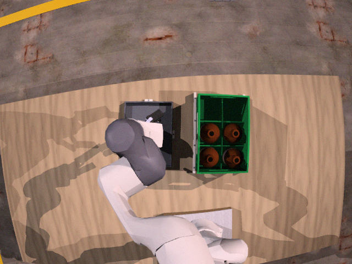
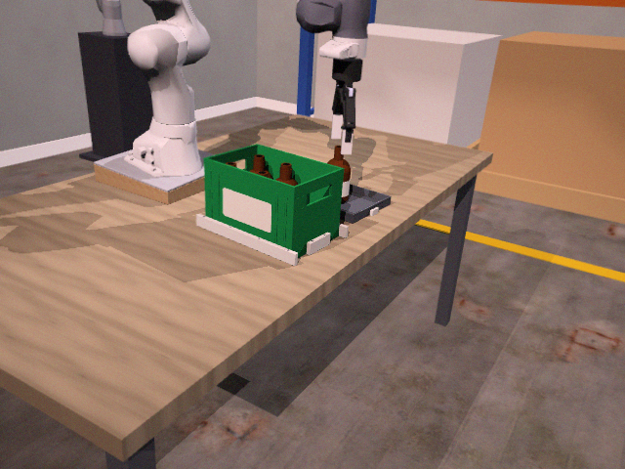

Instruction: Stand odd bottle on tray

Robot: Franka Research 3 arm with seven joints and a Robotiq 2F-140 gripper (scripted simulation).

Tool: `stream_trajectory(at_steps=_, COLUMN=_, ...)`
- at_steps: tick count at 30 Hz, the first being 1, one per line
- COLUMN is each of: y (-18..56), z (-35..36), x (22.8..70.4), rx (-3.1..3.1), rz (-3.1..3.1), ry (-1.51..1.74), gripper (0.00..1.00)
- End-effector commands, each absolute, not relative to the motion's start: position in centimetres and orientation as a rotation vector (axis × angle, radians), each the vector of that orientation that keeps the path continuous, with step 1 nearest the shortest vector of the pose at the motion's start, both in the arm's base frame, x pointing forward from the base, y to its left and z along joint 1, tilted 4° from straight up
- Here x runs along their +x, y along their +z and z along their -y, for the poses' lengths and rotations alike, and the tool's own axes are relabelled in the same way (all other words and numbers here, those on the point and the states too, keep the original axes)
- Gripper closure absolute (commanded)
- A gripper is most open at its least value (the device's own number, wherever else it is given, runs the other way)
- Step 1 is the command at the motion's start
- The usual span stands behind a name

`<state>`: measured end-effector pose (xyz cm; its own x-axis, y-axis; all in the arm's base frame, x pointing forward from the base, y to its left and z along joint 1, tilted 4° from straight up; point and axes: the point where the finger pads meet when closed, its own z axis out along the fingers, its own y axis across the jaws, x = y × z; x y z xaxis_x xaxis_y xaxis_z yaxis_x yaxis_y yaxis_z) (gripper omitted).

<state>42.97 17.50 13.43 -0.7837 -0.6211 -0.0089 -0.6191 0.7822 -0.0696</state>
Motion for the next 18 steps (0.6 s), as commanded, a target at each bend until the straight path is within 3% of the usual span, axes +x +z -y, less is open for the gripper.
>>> stream_trajectory(at_steps=1, y=13.50, z=-17.38, x=43.16, rx=-1.012, rz=-2.934, ry=-0.102, gripper=0.00)
stream_trajectory(at_steps=18, y=14.36, z=-17.43, x=43.11, rx=-1.012, rz=-2.934, ry=-0.102, gripper=0.00)
